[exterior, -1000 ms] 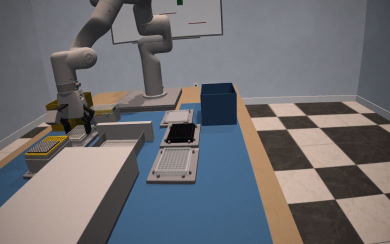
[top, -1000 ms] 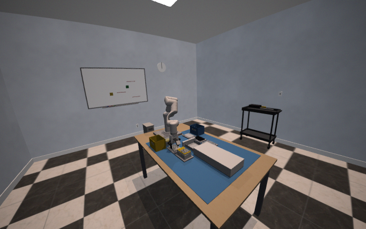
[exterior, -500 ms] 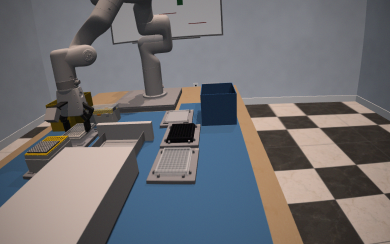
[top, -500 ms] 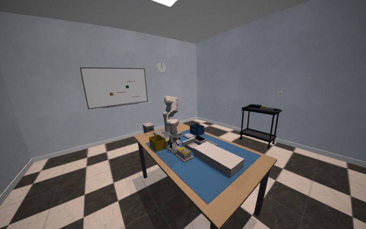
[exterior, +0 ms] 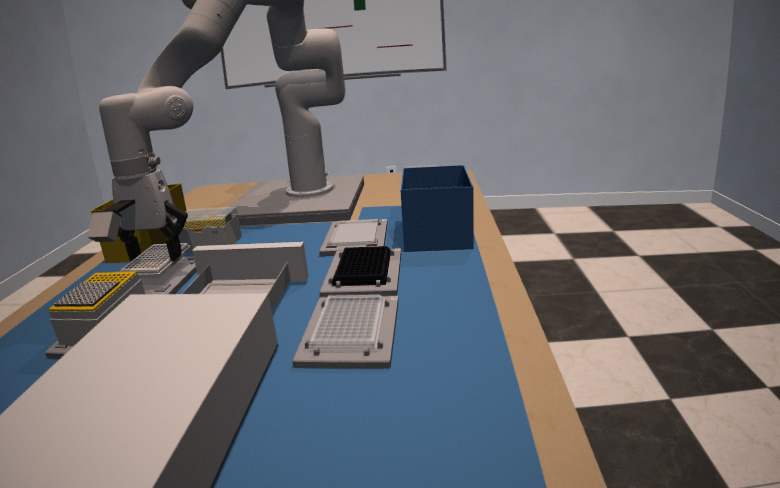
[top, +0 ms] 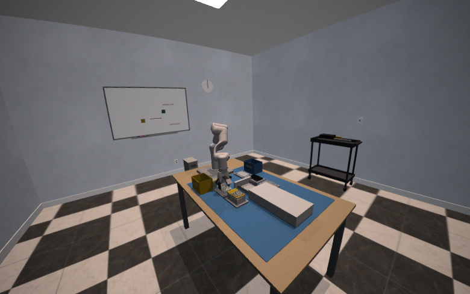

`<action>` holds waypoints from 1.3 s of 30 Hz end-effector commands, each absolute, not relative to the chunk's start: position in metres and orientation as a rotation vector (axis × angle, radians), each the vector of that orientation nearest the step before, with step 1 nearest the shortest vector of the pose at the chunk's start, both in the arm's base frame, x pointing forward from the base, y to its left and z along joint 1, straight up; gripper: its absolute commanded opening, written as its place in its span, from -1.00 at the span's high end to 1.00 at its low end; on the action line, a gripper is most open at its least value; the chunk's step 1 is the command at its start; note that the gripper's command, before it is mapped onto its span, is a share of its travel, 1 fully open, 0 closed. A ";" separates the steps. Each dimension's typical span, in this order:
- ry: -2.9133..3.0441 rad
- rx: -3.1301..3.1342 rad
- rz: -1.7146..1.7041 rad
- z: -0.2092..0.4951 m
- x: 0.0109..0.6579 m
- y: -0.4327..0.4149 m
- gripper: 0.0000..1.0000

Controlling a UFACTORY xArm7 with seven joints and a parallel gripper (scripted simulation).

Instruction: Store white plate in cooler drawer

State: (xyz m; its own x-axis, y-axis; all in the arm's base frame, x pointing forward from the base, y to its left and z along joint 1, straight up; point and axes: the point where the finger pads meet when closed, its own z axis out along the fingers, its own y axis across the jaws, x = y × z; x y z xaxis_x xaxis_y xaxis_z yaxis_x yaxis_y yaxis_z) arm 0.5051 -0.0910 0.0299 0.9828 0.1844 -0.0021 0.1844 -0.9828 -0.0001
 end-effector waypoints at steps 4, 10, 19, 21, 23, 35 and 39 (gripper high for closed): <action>0.290 3.127 0.005 0.044 0.507 -0.091 1.00; 0.290 3.127 0.005 0.052 0.507 -0.091 1.00; 0.290 3.127 0.005 0.066 0.507 -0.091 1.00; 0.290 3.127 0.005 0.069 0.507 -0.091 1.00; 0.290 3.127 0.005 0.072 0.507 -0.091 1.00; 0.290 3.127 0.005 0.089 0.507 -0.091 1.00; 0.290 3.127 0.005 0.096 0.507 -0.091 1.00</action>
State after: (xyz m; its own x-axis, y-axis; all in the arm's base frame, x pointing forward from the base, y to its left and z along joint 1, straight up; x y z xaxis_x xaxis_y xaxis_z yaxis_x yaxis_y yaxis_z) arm 0.5056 -0.0912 0.0878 0.9829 0.1843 -0.0009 0.1843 -0.9829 0.0002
